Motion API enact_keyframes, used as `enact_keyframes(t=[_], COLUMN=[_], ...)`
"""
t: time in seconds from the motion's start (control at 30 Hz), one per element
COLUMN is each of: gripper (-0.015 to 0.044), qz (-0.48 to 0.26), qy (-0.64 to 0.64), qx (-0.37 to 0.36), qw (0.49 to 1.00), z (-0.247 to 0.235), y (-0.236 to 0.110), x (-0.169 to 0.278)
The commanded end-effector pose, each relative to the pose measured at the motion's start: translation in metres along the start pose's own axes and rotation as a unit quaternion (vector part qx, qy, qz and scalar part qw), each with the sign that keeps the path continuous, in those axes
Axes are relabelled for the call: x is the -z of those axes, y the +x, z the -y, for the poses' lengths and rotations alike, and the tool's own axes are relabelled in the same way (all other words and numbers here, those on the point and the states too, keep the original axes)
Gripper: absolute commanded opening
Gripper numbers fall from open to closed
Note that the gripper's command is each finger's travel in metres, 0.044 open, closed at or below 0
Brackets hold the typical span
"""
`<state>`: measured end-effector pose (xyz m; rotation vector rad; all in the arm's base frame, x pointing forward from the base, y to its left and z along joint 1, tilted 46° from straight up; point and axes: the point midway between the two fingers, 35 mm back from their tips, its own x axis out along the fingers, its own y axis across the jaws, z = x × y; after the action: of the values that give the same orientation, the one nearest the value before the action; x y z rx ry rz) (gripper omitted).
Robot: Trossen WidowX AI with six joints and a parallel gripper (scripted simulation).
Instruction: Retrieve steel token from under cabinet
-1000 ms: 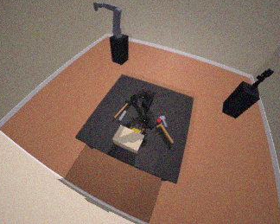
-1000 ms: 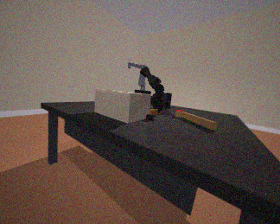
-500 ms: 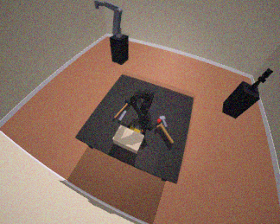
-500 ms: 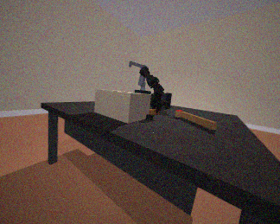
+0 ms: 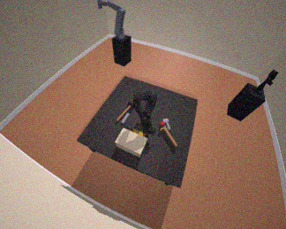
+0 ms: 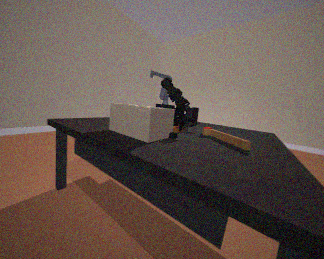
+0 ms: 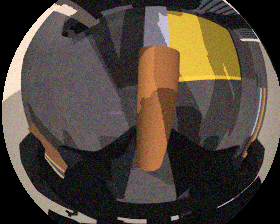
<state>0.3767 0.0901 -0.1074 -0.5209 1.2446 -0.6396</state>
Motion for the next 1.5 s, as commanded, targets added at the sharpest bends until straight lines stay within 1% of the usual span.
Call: enact_keyframes(t=[0.0, 0.83, 1.47], gripper=[0.0000, 0.0000, 0.0000], qz=[0.001, 0.001, 0.001], qy=[-0.001, 0.000, -0.001], qx=[-0.001, -0.001, 0.000], qw=[1.000, 1.000, 1.000], z=[-0.002, -0.002, 0.018], y=[0.000, 0.000, 0.002], x=[-0.006, -0.029, -0.030])
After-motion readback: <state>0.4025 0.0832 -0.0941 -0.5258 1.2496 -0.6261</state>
